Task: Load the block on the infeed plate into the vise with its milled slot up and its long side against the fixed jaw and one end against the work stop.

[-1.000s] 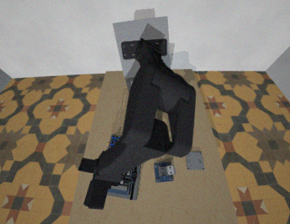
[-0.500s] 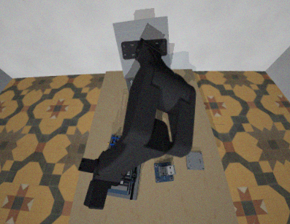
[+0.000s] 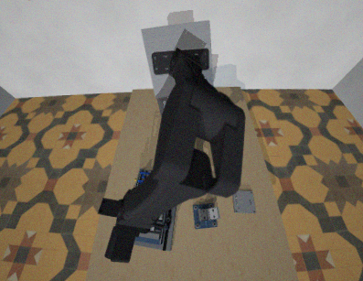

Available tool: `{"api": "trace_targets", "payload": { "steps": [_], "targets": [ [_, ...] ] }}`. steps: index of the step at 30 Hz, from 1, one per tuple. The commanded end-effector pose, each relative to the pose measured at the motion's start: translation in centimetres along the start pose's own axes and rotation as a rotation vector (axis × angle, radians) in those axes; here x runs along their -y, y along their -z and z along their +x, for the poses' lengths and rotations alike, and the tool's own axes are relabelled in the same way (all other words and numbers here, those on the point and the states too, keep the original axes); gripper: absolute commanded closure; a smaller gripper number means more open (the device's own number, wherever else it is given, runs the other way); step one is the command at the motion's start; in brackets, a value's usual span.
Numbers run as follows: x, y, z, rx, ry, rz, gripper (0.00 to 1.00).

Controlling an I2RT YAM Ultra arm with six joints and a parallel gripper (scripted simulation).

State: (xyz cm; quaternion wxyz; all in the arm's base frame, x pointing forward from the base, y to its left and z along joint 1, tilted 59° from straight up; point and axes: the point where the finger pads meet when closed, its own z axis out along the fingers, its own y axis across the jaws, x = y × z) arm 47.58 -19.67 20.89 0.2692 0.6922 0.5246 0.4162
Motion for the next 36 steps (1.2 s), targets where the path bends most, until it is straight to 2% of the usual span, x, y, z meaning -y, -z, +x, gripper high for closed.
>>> {"api": "trace_targets", "payload": {
  "steps": [1, 23, 24, 28, 36],
  "targets": [
    [0.0, 0.3, -1.3, 0.023, -0.004, -0.005, 1.00],
    [-0.8, 0.0, -1.3, 0.026, -0.002, -0.018, 1.00],
    [-1.4, 0.5, -1.0, 0.027, 0.007, -0.034, 1.00],
    [-0.6, -0.2, -1.3, 0.026, -0.007, -0.013, 1.00],
    [-1.0, -0.5, -0.7, 0.017, 0.002, -0.021, 1.00]
  ]
}}
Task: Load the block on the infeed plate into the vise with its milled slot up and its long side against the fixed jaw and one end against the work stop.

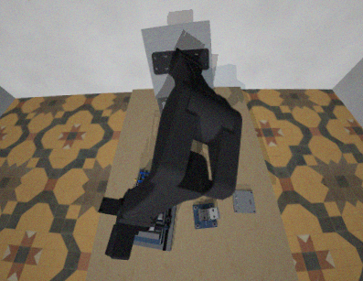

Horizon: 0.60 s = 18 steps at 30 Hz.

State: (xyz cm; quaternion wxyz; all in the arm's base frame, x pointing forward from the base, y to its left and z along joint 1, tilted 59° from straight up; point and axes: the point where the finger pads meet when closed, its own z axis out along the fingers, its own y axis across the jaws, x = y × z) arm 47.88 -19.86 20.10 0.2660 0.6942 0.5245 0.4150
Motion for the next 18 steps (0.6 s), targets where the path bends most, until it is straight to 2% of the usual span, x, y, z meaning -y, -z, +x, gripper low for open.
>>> {"api": "trace_targets", "payload": {
  "steps": [1, 4, 5, 18],
  "targets": [
    [-1.44, 0.18, -0.24, 0.016, 0.008, -0.030, 1.00],
    [-1.41, 0.07, -0.22, 0.015, 0.008, -0.029, 1.00],
    [-1.01, -0.10, -0.23, 0.014, 0.001, -0.015, 1.00],
    [-1.03, -0.27, -0.33, 0.016, 0.000, -0.017, 1.00]
  ]
}}
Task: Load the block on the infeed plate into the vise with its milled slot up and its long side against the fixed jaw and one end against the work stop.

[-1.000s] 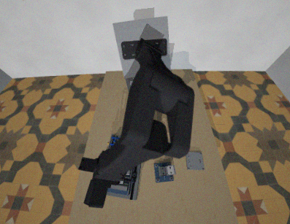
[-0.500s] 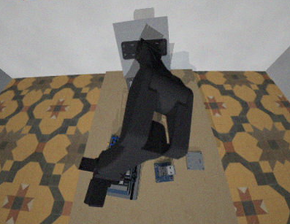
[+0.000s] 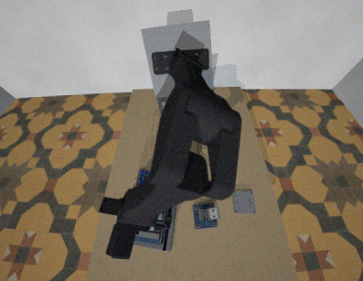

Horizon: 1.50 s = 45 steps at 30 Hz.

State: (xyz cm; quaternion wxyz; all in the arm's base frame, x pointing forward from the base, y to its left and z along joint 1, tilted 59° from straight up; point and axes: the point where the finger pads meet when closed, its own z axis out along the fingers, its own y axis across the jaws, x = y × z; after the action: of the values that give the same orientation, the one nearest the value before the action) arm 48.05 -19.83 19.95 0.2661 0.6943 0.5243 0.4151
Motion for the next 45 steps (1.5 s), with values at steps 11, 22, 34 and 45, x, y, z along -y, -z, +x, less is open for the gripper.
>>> {"api": "trace_targets", "payload": {
  "steps": [11, 22, 34, 45],
  "targets": [
    [-1.96, 0.77, 0.18, 0.015, 0.014, -0.038, 1.00],
    [-1.95, 0.77, 0.18, 0.015, 0.014, -0.038, 1.00],
    [-1.95, 0.77, 0.18, 0.015, 0.014, -0.038, 1.00],
    [-1.95, 0.77, 0.18, 0.015, 0.014, -0.038, 1.00]
  ]
}}
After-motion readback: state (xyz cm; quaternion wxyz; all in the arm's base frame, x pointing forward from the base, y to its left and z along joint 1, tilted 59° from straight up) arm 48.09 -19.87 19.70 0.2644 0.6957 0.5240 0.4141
